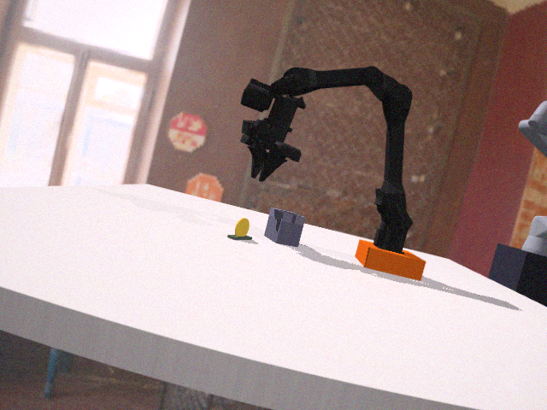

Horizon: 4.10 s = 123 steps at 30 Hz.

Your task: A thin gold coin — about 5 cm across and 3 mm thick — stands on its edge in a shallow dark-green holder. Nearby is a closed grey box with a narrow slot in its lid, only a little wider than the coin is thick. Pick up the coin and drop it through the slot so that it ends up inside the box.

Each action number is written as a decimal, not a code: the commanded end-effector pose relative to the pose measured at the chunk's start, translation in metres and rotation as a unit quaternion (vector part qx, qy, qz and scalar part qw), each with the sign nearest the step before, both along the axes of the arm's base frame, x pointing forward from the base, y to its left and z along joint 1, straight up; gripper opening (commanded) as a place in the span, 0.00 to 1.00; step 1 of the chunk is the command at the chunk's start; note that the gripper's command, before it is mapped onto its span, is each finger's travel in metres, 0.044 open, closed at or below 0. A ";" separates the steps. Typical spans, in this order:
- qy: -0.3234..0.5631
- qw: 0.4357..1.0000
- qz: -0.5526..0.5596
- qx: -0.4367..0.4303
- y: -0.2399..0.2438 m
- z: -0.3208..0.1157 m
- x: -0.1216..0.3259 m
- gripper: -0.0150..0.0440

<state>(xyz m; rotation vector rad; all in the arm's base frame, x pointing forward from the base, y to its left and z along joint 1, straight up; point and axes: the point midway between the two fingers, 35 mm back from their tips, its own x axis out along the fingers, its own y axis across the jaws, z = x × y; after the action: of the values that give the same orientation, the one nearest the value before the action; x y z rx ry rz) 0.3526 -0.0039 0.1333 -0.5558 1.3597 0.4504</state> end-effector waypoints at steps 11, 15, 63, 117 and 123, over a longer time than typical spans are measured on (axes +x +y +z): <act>0.062 0.981 0.182 -0.006 0.086 -0.021 0.008 0.53; 0.062 0.981 0.182 -0.006 0.087 -0.048 0.009 0.53; 0.062 0.981 0.182 -0.006 0.088 -0.123 0.009 0.53; 0.062 0.981 0.182 -0.006 0.088 -0.047 0.009 0.25; 0.062 0.981 0.182 -0.006 0.087 -0.031 0.007 0.25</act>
<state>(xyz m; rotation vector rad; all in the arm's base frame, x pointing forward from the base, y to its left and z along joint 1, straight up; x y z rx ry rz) 0.3591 0.0830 0.0883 -0.8023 1.3953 0.7868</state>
